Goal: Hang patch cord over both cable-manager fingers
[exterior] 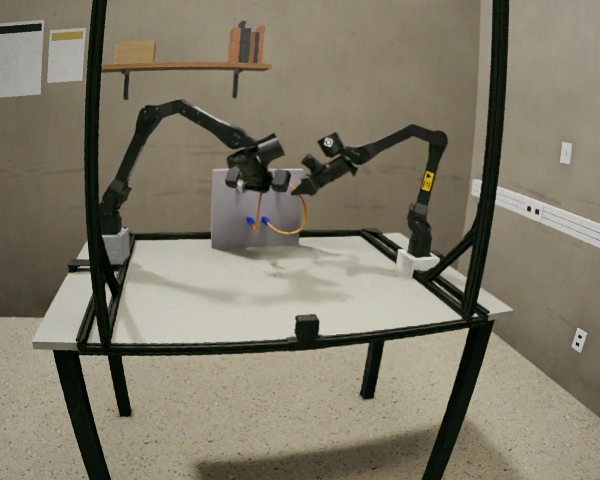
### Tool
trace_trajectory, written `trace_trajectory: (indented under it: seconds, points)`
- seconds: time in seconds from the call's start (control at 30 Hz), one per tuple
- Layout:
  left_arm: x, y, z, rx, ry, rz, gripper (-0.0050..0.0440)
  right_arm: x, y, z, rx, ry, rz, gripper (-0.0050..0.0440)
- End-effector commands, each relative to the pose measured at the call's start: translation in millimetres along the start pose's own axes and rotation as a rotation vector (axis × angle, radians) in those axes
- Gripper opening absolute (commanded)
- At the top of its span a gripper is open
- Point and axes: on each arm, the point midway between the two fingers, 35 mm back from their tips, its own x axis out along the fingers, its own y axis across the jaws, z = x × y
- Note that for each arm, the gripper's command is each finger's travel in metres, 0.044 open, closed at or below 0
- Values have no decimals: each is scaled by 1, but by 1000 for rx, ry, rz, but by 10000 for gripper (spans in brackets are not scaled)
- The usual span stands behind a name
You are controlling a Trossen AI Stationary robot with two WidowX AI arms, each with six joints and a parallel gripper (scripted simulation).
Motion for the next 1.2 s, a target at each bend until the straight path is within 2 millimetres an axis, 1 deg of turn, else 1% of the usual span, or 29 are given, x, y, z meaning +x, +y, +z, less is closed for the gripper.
trace_trajectory:
  seconds: [0.0,1.17]
  points:
    - [-12,-1,21,-48,-25,-20,25,-4,0,10,-3,-28,-2,40]
    - [-17,11,34,-66,-37,34,25,-4,0,10,-3,-28,-2,40]
